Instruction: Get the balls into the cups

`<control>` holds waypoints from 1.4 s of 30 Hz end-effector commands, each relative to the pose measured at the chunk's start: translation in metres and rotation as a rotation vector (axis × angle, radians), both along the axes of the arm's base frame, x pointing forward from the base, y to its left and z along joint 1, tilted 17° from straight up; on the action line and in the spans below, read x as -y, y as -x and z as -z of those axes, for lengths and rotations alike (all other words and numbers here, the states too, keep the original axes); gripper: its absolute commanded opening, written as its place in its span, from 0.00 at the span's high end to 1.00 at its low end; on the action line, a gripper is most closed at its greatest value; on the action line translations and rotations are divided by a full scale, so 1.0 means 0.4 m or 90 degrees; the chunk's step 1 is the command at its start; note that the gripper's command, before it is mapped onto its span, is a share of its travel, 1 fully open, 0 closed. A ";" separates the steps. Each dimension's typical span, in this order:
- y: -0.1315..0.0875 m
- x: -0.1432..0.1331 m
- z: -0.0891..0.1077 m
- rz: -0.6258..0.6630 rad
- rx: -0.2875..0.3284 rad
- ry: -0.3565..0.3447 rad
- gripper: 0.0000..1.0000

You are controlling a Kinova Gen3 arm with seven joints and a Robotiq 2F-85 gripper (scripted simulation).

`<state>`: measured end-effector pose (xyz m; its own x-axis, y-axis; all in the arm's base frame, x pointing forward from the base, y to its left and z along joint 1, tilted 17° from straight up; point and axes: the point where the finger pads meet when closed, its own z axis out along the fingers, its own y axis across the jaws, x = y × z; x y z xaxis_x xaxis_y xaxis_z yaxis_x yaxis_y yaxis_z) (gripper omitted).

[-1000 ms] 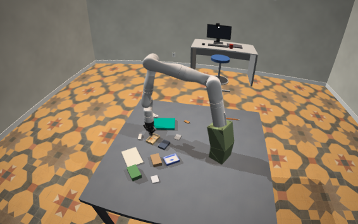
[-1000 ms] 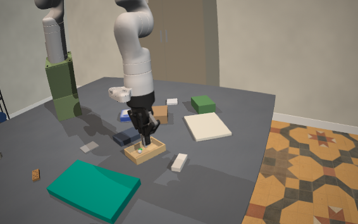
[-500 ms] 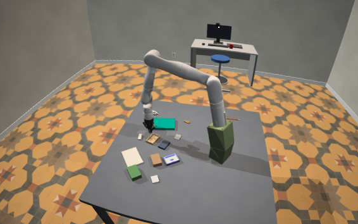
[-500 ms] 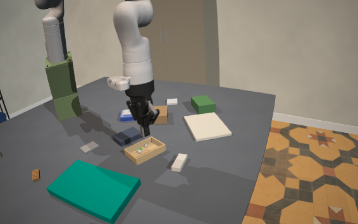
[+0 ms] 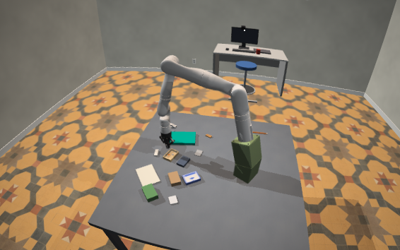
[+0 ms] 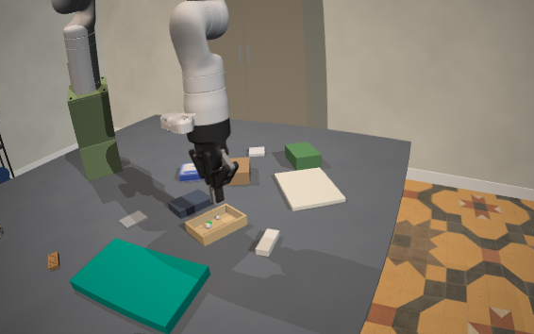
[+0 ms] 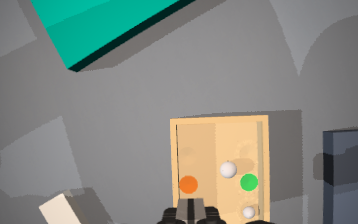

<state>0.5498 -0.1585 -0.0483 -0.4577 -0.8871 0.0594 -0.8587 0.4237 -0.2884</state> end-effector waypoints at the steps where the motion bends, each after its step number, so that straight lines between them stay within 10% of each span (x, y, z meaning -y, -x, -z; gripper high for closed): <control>1: 0.006 -0.001 -0.005 -0.005 -0.005 0.003 1.00; 37: 0.006 -0.001 -0.005 -0.005 -0.005 0.003 1.00; 38: 0.006 -0.001 -0.005 -0.005 -0.005 0.003 0.07; 42: 0.006 -0.001 -0.005 -0.005 -0.005 0.003 0.07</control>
